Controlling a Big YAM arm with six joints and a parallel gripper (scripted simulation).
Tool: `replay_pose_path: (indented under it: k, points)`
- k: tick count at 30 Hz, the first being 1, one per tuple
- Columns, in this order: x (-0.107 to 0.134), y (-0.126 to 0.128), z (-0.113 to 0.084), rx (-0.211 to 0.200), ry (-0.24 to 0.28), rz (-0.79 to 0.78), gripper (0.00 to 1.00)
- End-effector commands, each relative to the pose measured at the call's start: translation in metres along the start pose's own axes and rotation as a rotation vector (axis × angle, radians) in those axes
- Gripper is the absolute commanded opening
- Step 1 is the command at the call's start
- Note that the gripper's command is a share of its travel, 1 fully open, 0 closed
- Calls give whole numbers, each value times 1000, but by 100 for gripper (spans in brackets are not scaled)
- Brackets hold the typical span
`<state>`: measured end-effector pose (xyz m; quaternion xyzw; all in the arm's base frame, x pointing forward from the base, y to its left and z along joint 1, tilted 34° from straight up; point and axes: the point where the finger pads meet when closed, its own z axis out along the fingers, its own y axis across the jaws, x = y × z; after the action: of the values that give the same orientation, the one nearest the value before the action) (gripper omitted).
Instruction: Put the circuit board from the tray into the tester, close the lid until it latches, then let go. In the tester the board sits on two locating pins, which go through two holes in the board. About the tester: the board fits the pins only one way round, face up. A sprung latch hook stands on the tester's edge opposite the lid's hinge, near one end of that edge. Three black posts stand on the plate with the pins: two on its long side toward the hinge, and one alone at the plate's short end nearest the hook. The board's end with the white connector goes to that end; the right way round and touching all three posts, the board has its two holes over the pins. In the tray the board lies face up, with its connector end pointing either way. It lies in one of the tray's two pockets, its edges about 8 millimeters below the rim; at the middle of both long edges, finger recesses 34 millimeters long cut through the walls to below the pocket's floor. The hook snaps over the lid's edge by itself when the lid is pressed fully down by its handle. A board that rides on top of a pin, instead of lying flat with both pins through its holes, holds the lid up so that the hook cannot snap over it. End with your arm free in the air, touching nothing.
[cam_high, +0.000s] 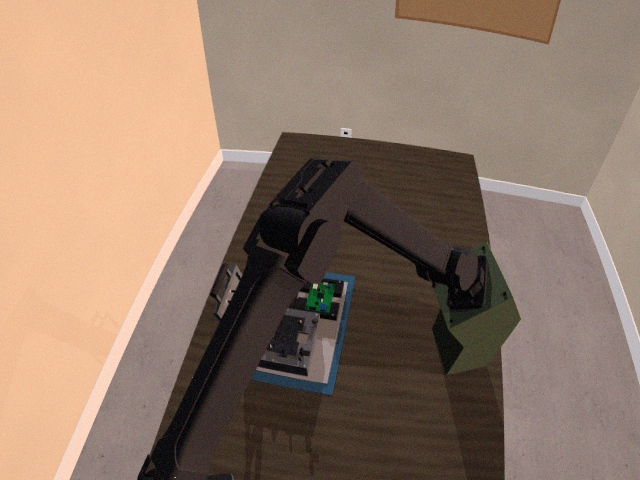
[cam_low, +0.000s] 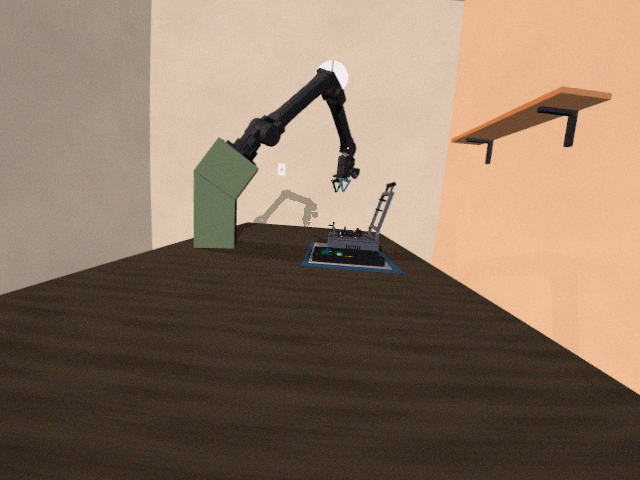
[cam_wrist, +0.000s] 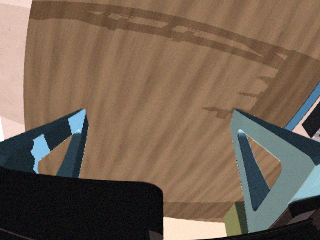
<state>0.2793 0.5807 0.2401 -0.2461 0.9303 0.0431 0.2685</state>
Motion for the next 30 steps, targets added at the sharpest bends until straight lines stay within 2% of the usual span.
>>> replay_pose_path:
  k: [1,17,18,19,30]
  points:
    - [-3,1,-7,-8,-10,2,100]
    - [-3,1,-7,-8,-10,2,100]
    - [-15,5,-21,-29,-38,13,100]
    - [-15,4,-21,-29,-38,14,100]
    - [-41,-40,-21,-42,-80,64,100]
